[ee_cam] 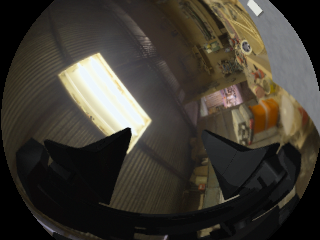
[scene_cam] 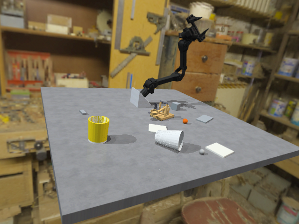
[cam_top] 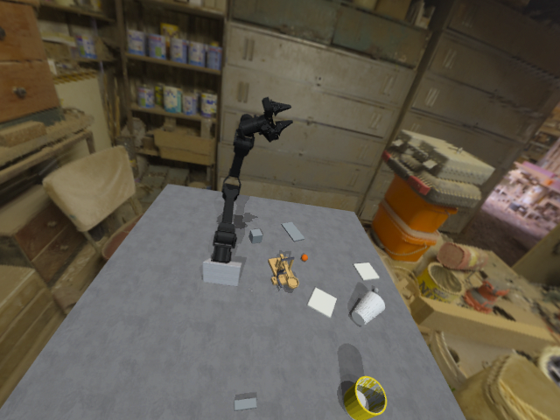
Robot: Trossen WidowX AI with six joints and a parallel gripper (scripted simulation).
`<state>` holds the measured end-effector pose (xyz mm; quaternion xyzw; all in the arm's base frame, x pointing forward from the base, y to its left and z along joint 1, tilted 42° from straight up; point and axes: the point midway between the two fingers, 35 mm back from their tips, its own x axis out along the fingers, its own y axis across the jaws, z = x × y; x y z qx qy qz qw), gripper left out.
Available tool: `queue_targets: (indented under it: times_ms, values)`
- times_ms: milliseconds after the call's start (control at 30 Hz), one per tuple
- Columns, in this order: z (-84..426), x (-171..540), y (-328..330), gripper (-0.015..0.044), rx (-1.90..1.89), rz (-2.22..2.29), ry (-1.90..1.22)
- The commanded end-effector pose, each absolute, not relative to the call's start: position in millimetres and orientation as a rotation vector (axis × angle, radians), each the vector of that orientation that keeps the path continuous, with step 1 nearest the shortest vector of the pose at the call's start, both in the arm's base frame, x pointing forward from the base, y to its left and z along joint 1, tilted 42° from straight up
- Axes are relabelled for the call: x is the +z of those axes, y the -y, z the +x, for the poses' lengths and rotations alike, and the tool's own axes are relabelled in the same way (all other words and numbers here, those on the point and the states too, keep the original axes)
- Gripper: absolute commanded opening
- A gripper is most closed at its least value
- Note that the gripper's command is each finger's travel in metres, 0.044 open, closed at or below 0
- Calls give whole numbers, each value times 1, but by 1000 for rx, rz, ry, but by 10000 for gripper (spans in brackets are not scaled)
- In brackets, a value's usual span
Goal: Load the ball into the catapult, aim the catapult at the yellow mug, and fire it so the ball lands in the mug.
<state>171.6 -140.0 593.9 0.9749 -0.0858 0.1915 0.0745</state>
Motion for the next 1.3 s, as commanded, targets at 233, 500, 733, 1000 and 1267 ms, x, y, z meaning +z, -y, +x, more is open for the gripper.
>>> queue_targets:
  times_ms: [233, 500, 733, 1000, 1267]
  values:
    - [186, 583, 158, 440, 615, 3045, 243]
    - [213, 551, 181, 440, 538, 3286, 221]
    - [240, 516, 195, 440, 411, 3507, 200]
    - [272, 469, 202, 440, 184, 3729, 185]
    - [300, 421, 195, 440, -119, 3941, 167]
